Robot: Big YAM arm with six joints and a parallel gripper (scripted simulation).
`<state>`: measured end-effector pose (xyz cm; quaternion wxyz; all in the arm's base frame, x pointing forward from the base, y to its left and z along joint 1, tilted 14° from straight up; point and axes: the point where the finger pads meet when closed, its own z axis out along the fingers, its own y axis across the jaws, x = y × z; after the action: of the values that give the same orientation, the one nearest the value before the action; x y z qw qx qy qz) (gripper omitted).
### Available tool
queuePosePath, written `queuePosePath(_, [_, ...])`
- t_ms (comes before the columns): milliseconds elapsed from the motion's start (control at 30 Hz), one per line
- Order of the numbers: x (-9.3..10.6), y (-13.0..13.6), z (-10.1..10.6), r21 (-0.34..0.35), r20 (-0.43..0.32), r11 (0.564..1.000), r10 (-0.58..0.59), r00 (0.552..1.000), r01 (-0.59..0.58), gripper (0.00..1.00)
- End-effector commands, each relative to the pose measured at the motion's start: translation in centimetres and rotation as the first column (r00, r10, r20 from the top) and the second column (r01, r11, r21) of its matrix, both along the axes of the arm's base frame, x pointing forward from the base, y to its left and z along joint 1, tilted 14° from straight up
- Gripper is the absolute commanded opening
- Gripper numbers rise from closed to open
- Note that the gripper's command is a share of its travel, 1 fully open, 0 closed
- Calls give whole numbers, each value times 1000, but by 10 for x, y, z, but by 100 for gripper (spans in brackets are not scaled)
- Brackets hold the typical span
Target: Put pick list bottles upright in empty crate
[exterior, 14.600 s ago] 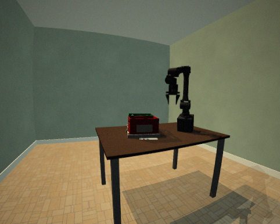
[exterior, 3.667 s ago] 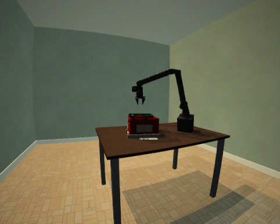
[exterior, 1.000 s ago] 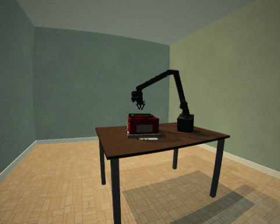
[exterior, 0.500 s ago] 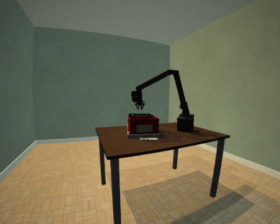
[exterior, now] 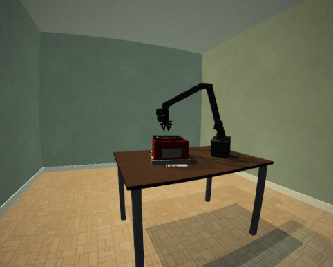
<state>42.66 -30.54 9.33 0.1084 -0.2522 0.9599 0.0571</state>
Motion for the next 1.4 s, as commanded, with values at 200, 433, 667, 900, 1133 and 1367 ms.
queuePosePath(200, [1, -2, 15, -27, 35, 1000, 14, 999, -13, 61])
queuePosePath(433, [-1, -4, 15, -29, 37, 1000, 10, 999, -9, 61])
queuePosePath(667, [-2, -6, 17, -31, 39, 1000, 6, 999, -5, 61])
queuePosePath(900, [1, 2, -12, -1, 5, 1000, 8, 1000, -8, 61])
queuePosePath(1133, [6, 7, -14, -5, 10, 1000, 7, 1000, -7, 61])
queuePosePath(1367, [7, 9, -28, 1, 3, 1000, 7, 1000, -7, 61])
